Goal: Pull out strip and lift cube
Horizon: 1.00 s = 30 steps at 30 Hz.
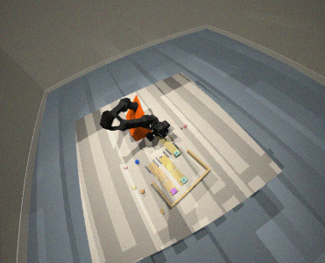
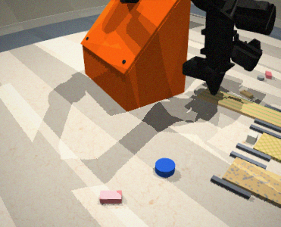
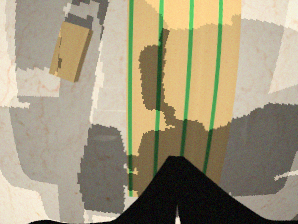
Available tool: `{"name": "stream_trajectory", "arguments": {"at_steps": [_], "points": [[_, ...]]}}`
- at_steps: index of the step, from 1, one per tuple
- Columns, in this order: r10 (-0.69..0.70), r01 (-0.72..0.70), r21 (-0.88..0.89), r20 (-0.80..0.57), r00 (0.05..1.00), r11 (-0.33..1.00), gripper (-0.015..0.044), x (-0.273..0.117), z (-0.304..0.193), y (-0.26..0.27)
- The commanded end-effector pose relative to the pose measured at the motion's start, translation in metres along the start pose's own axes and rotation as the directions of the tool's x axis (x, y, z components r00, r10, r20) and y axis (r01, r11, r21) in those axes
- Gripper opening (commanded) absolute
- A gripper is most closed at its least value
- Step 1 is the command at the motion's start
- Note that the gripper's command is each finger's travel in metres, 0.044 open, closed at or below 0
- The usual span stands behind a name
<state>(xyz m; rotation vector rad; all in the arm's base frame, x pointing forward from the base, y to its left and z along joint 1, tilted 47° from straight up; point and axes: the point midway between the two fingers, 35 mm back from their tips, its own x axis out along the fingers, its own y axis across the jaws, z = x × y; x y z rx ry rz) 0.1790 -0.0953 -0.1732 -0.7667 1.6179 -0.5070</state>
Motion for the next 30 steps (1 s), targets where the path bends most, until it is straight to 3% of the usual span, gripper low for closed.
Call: {"name": "stream_trajectory", "arguments": {"at_steps": [1, 24, 30], "points": [[0.001, -0.001, -0.019, -0.036, 0.999, 1.0, 0.0, 0.004, -0.013, 0.0], [0.001, -0.001, -0.019, -0.036, 0.999, 1.0, 0.0, 0.004, -0.013, 0.0], [0.003, -0.004, -0.017, -0.032, 0.999, 1.0, 0.0, -0.04, 0.003, 0.0]]}}
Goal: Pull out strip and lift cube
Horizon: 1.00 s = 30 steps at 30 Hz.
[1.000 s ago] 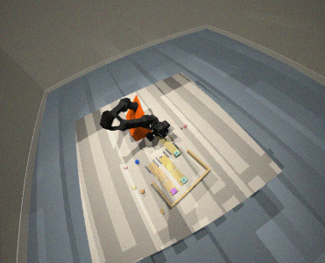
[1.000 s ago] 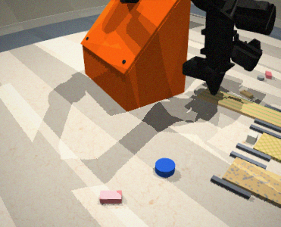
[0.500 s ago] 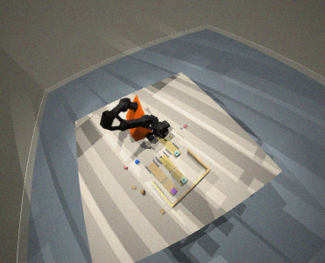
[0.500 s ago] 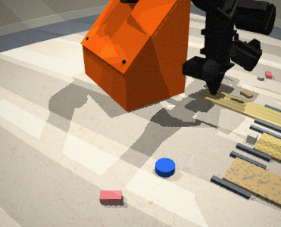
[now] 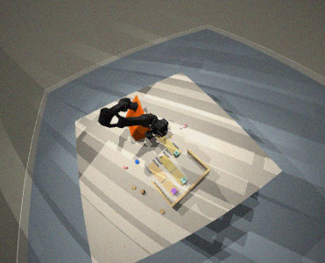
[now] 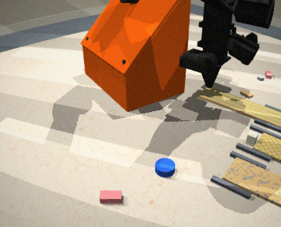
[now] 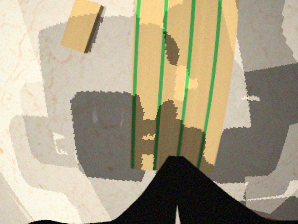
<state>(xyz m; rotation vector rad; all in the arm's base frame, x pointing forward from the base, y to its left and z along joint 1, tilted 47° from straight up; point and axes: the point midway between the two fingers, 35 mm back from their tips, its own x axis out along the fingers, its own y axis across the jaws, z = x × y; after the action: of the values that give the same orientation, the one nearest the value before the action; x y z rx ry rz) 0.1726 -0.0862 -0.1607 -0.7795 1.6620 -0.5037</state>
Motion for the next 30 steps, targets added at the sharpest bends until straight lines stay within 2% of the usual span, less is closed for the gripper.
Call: {"name": "stream_trajectory", "arguments": {"at_steps": [1, 6, 11, 23, 30], "points": [[0.002, -0.002, 0.008, 0.004, 1.0, 1.0, 0.0, -0.027, 0.01, 0.001], [0.002, -0.002, 0.008, 0.003, 1.0, 1.0, 0.0, -0.027, 0.008, -0.001], [0.002, -0.002, 0.079, 0.004, 1.0, 0.997, 0.0131, -0.027, 0.03, -0.003], [0.002, -0.003, 0.082, 0.006, 1.0, 0.997, 0.044, -0.033, 0.071, -0.006], [0.002, -0.003, 0.083, 0.007, 1.0, 0.997, 0.044, -0.037, 0.096, -0.008]]}}
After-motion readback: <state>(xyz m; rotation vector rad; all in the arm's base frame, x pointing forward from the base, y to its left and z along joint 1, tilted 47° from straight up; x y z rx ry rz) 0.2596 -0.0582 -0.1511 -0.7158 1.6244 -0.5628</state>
